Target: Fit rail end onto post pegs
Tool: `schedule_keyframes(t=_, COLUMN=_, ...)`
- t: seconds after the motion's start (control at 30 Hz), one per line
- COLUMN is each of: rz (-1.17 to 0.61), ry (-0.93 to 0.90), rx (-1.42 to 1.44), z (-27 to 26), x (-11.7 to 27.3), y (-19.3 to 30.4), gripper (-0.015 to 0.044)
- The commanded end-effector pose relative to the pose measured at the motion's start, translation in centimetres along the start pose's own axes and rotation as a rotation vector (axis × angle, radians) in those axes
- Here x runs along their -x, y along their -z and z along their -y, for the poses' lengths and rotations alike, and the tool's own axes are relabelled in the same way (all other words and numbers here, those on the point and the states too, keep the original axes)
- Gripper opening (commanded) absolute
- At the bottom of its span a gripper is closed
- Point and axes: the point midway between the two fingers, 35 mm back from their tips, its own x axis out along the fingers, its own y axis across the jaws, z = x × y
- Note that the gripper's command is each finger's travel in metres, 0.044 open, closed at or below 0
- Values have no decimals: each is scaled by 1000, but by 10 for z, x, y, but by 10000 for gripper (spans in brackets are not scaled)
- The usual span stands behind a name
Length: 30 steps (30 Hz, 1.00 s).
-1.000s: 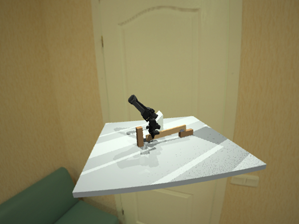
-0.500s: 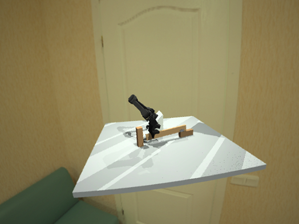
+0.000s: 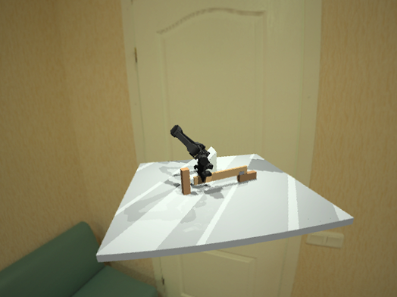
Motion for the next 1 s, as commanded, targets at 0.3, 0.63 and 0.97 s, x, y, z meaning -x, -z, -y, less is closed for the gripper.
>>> schedule_keyframes(t=0.3, rz=10, ry=12, rx=1, z=2, x=10, y=-2, gripper=0)
schedule_keyframes(t=0.63, rz=10, ry=12, rx=1, z=2, x=13, y=-2, gripper=0)
schedule_keyframes(t=0.97, rz=10, ry=12, rx=1, z=2, x=9, y=-2, gripper=0)
